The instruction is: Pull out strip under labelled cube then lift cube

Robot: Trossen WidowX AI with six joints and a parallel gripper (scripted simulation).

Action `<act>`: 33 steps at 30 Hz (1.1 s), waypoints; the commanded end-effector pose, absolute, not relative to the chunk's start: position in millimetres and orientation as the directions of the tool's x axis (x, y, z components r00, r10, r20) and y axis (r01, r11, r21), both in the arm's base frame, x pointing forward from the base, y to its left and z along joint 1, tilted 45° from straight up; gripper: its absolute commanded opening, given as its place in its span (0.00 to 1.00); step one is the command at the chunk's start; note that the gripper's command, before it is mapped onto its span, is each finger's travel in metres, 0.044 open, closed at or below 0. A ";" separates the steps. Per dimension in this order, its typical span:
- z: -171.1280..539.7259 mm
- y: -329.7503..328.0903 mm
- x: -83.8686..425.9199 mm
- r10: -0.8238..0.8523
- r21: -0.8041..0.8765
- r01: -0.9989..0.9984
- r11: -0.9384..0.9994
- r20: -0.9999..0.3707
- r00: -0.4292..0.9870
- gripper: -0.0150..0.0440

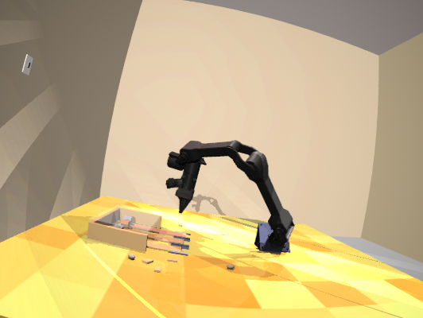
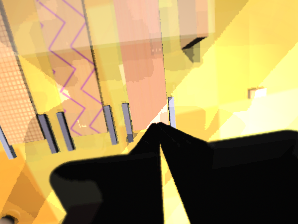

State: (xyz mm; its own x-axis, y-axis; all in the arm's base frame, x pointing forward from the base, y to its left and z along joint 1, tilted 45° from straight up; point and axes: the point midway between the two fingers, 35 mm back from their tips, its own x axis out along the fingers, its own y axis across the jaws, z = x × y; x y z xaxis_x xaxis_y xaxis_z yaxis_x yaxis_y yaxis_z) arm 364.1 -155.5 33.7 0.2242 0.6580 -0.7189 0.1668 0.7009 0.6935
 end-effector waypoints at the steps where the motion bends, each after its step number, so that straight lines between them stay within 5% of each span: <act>1: 20.7 -149.8 362.3 0.686 0.698 0.164 0.697 -0.716 0.129 0.25; 33: -9.3 -117.1 370.4 0.687 0.698 0.164 0.697 -0.715 0.130 0.25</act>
